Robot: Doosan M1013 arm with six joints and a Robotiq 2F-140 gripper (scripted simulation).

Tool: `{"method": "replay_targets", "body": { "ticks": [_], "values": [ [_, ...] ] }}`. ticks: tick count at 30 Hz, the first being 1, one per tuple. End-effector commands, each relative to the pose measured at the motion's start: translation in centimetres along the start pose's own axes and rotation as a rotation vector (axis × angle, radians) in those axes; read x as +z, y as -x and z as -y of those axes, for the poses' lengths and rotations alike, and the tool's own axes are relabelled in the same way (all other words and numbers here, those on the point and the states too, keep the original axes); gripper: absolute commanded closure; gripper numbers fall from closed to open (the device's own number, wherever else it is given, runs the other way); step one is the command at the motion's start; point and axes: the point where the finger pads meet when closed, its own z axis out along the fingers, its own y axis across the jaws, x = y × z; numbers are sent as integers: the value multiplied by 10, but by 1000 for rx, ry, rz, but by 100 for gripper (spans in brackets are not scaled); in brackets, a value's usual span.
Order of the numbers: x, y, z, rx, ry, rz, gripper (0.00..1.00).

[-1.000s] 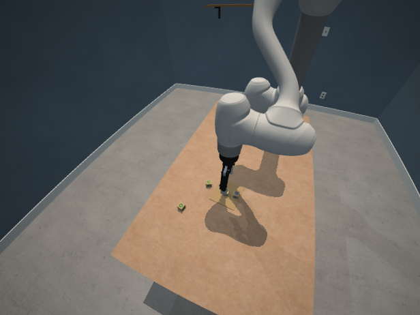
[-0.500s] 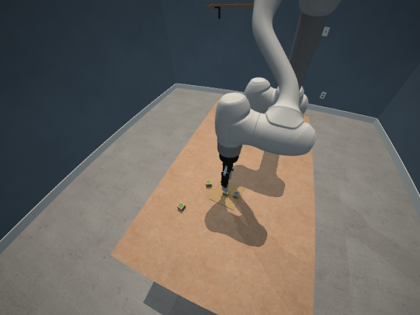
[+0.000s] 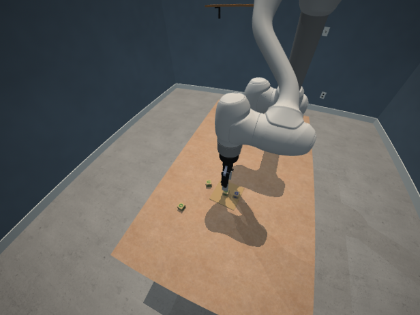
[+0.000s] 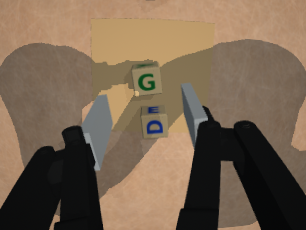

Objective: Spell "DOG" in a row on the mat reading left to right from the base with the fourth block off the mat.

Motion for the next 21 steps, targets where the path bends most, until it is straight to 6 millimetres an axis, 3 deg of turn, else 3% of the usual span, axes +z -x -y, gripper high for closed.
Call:
{"method": "replay_targets", "body": {
  "ticks": [1,21],
  "values": [
    [0,0,0,0,0,0,60],
    [6,0,0,25,0,0,60]
  ]
}}
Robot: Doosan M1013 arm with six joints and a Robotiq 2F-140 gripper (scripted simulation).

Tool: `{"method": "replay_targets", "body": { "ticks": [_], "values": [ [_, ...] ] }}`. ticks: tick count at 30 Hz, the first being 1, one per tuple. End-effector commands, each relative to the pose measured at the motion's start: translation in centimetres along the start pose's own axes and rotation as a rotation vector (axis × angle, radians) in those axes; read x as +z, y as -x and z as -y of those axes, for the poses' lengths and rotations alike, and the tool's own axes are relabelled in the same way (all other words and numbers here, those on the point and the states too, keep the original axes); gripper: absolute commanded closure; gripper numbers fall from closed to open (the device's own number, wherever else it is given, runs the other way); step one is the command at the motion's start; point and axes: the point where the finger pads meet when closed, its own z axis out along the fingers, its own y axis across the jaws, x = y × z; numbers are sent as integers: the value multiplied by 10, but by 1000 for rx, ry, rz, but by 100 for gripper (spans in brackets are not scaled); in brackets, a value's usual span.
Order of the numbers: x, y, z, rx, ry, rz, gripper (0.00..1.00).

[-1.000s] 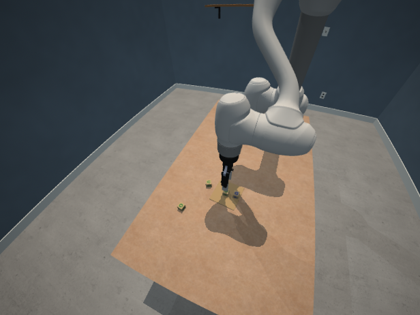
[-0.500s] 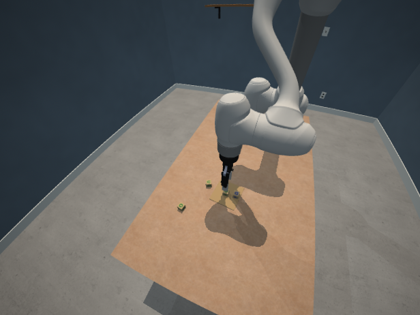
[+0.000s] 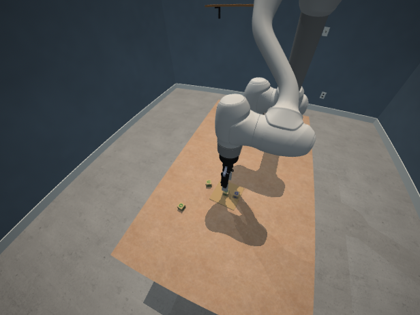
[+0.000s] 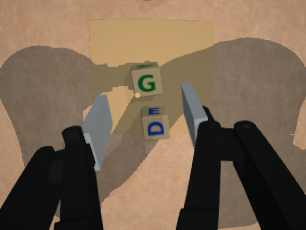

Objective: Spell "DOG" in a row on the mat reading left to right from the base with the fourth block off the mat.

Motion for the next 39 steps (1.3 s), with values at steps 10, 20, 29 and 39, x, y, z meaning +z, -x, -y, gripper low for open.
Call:
{"method": "replay_targets", "body": {
  "ticks": [10,20,29,39],
  "values": [
    [16,0,0,4,0,0,60],
    [30,0,0,4,0,0,60],
    [42,0,0,4,0,0,60],
    [47,1,0,4,0,0,60]
  ]
}}
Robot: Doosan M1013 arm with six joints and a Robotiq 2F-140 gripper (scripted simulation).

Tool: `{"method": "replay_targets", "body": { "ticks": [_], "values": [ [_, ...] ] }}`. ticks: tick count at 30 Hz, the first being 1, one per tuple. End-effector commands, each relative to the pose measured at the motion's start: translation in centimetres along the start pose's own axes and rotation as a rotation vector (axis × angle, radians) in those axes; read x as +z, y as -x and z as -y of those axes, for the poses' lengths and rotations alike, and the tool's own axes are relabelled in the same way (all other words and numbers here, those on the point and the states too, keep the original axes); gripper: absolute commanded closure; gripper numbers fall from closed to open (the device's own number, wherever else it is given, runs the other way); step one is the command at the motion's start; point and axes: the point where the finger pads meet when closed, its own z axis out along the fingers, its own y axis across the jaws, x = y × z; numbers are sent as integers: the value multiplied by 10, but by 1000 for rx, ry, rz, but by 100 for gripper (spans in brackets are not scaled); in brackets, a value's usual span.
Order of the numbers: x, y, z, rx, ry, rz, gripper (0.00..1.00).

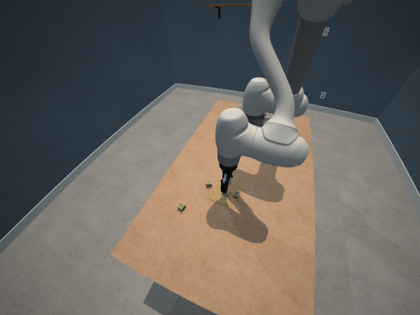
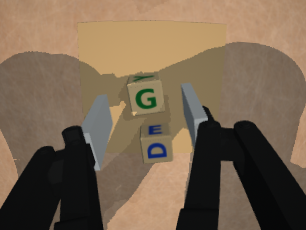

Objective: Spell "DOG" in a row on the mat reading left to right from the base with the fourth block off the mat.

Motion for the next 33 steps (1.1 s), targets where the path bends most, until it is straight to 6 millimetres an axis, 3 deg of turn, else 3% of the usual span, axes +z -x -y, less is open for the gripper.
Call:
{"method": "replay_targets", "body": {
  "ticks": [1,20,33],
  "values": [
    [1,0,0,0,0,0,60],
    [3,0,0,0,0,0,60],
    [23,0,0,0,0,0,60]
  ]
}}
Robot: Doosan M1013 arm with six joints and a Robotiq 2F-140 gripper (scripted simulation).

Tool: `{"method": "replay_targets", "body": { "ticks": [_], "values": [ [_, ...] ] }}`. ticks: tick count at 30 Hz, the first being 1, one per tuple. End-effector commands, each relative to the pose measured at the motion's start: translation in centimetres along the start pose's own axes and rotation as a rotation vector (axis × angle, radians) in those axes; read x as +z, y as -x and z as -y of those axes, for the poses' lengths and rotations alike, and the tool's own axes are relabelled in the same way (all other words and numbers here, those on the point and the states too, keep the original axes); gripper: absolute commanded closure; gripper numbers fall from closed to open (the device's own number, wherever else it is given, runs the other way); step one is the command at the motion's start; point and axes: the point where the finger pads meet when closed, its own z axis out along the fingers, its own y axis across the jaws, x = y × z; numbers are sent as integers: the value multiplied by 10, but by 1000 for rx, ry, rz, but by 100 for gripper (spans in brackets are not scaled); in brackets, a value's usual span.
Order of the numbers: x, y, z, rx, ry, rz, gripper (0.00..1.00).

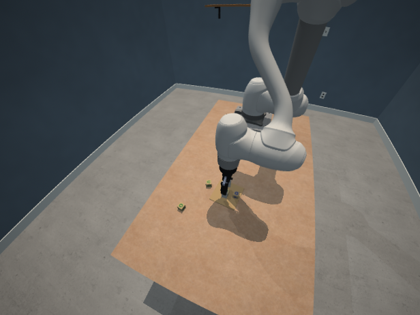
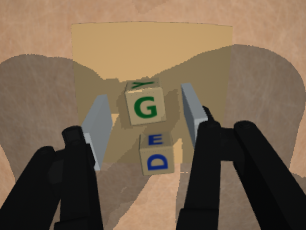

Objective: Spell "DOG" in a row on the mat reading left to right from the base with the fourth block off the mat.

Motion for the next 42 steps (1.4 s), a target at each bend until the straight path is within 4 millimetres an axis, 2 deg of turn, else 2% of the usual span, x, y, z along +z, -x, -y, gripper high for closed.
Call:
{"method": "replay_targets", "body": {
  "ticks": [1,9,23,24,40,41,42],
  "values": [
    [6,0,0,0,0,0,60],
    [18,0,0,0,0,0,60],
    [20,0,0,0,0,0,60],
    [20,0,0,0,0,0,72],
    [20,0,0,0,0,0,72],
    [20,0,0,0,0,0,84],
    [20,0,0,0,0,0,84]
  ]
}}
